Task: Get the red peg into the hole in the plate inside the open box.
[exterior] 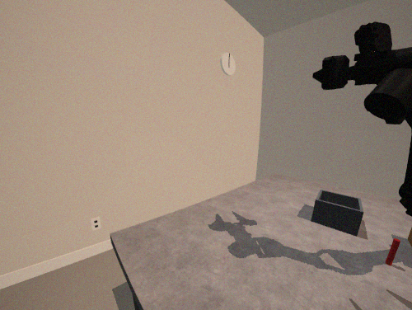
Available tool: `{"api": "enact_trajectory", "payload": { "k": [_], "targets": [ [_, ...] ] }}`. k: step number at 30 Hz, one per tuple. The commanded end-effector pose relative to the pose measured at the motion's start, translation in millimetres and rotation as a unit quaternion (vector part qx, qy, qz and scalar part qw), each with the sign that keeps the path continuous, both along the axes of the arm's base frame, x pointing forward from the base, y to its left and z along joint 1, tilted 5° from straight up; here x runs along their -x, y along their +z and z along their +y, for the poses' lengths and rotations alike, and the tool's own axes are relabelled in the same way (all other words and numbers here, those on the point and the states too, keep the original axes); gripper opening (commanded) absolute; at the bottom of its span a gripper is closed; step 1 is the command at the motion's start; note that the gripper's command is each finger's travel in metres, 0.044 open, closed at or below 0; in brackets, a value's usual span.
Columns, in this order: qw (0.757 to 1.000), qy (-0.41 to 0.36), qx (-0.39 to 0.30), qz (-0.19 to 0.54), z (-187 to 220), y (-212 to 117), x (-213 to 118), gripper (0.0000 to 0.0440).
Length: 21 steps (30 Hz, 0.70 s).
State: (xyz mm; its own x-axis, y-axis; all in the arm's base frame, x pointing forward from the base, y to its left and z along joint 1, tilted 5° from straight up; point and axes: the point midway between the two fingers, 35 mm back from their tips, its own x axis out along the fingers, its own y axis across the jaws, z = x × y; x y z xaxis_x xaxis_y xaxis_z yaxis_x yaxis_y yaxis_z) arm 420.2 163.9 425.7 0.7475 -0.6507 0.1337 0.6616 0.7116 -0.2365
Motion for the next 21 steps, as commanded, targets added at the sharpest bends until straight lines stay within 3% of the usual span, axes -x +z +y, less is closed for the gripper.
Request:
{"api": "enact_trajectory", "payload": {
  "k": [1,2,8,21],
  "targets": [
    [1.0,0.007,0.007,-0.001,2,4,2,0.0422],
    [1.0,0.014,0.014,-0.005,4,8,5,0.0439],
    [0.994,0.084,0.045,-0.05,33,41,38,0.044],
    [0.952,0.225,0.018,-0.209,71,111,154,0.044]
  ]
}}
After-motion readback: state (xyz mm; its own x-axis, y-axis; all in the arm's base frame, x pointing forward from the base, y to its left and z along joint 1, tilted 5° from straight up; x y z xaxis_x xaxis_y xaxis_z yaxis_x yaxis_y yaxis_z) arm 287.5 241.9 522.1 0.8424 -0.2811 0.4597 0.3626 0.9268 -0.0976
